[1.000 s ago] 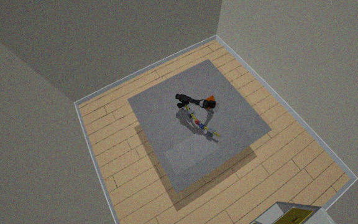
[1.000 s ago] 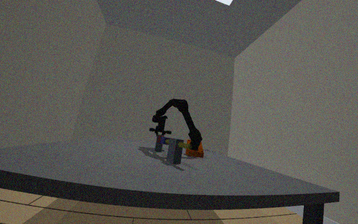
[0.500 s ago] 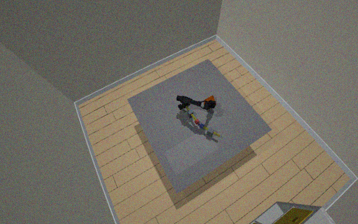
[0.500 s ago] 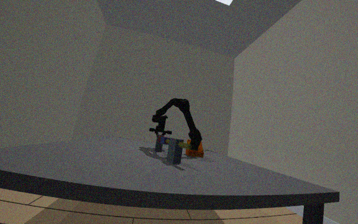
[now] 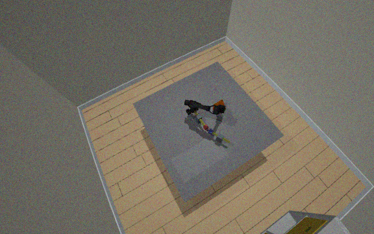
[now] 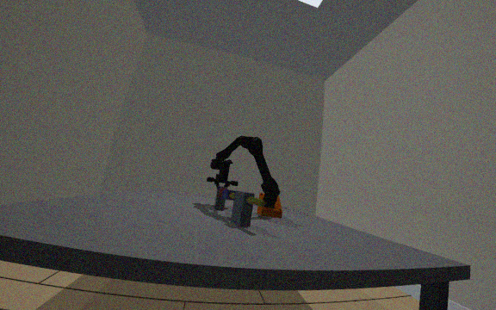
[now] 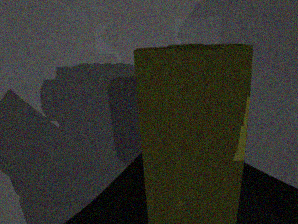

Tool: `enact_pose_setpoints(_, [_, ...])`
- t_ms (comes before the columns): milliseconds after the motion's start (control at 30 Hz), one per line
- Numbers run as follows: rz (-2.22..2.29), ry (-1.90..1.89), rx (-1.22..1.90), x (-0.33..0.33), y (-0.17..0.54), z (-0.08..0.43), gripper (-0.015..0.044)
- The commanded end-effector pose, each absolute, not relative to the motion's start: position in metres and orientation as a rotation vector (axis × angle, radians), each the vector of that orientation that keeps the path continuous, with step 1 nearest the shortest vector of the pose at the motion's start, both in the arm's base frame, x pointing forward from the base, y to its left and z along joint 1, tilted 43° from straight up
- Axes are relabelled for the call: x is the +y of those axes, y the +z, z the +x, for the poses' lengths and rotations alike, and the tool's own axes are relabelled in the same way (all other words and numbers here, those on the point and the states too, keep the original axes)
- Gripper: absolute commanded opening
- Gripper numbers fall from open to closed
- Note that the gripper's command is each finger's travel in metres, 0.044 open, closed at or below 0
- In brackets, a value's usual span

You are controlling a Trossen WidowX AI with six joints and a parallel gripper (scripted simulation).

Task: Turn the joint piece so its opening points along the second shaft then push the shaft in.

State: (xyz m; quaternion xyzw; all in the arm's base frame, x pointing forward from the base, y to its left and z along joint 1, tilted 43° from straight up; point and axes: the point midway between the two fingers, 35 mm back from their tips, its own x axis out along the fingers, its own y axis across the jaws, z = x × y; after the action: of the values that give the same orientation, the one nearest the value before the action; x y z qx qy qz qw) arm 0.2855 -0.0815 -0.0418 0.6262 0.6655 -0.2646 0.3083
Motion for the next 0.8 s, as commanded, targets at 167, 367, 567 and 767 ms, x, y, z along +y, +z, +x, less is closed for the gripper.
enact_pose_setpoints(167, [1.654, -0.699, 1.761, -0.0813, -0.0419, 0.2854, 0.0119])
enact_pose_setpoints(367, [1.654, -0.699, 1.761, -0.0813, -0.0419, 0.2854, 0.0277])
enact_pose_setpoints(567, [1.654, -0.699, 1.761, -0.0813, -0.0419, 0.2854, 0.0434])
enact_pose_setpoints(767, [1.654, -0.699, 1.761, -0.0813, -0.0419, 0.2854, 0.0440])
